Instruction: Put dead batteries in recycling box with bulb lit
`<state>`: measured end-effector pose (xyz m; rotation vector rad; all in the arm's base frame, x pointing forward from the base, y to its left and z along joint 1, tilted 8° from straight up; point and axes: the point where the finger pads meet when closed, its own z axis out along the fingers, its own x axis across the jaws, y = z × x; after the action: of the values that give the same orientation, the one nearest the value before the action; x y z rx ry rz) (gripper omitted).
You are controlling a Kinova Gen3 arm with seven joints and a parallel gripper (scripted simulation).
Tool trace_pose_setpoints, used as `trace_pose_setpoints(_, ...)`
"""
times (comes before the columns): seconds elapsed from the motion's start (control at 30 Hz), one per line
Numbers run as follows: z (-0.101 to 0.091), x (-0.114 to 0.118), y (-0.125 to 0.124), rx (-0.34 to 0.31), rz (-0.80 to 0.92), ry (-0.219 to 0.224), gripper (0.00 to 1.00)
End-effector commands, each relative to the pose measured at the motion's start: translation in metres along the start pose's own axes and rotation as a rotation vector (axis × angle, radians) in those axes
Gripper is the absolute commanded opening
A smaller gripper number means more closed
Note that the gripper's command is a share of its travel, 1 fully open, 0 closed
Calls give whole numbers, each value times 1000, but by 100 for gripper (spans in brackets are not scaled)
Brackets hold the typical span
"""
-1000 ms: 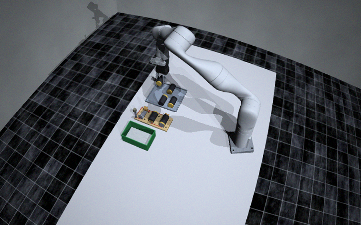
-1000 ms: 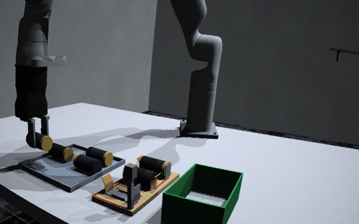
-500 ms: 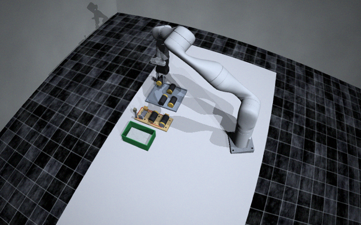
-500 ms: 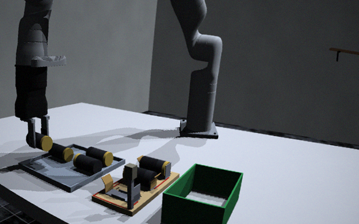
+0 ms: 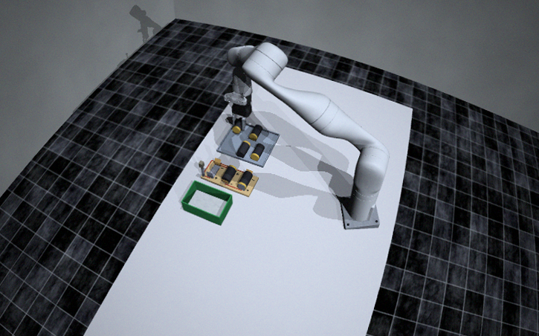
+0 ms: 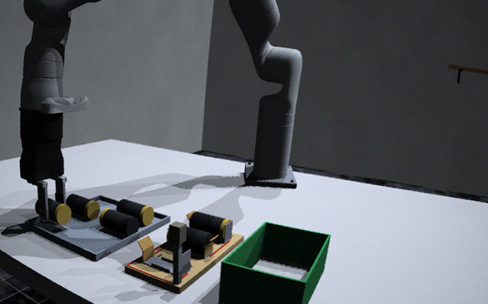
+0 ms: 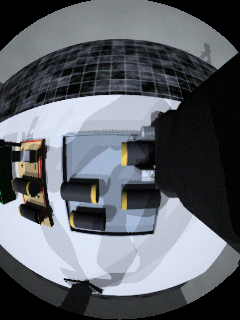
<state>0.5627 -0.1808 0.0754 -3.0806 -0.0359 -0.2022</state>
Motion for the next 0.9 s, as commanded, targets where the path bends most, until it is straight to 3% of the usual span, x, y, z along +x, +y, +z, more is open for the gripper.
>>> trace_pose_setpoints(0.0,10,-4,1,0,3,-11,57)
trace_pose_setpoints(0.43,11,-4,1,0,3,-11,57)
trace_pose_setpoints(0.47,11,-4,1,0,3,-11,90)
trace_pose_setpoints(0.87,11,-4,1,0,3,-11,90)
